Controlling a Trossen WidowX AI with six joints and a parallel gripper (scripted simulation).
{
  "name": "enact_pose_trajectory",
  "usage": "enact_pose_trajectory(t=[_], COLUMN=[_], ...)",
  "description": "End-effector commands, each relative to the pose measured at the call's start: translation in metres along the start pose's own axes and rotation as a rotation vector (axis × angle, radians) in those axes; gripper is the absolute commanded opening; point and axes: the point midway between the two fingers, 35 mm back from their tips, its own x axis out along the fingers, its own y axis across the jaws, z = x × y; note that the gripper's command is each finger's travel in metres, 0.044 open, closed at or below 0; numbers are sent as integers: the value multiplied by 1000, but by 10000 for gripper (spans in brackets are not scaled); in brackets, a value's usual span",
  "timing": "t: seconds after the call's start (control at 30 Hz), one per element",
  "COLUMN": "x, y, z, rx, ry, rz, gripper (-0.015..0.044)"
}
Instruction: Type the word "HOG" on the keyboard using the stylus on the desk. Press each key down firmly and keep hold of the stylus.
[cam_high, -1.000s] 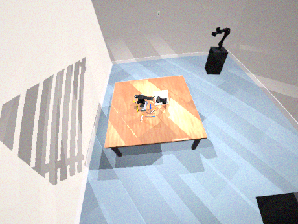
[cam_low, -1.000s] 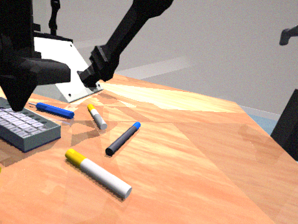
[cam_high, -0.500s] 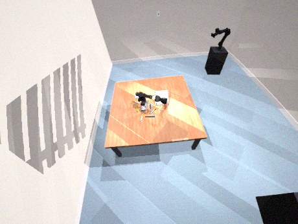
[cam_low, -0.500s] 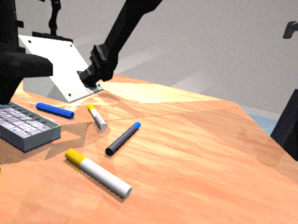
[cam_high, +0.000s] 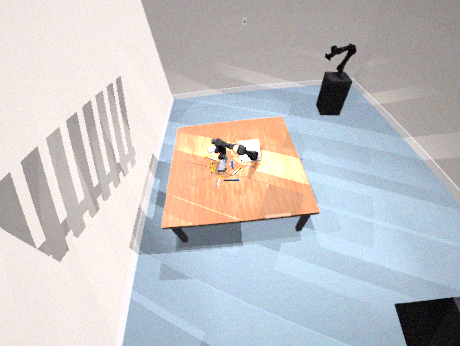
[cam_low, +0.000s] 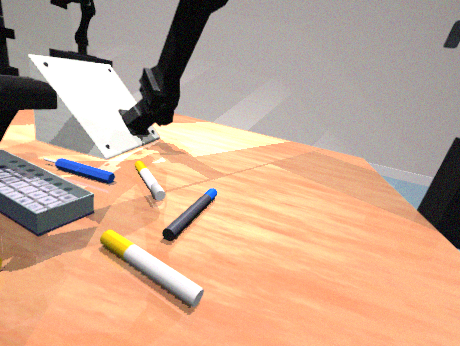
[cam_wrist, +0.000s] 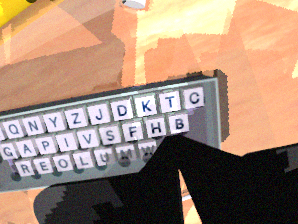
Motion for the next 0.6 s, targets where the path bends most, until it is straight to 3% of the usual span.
enact_pose_trajectory(t=[0.0, 0.43, 0.57], x=[0, 0, 0], y=[17, 24, 81], z=[-20, -26, -25], rx=[0, 1, 0], ry=[2, 3, 2], rz=[-2, -2, 0], gripper=[0, 0, 0])
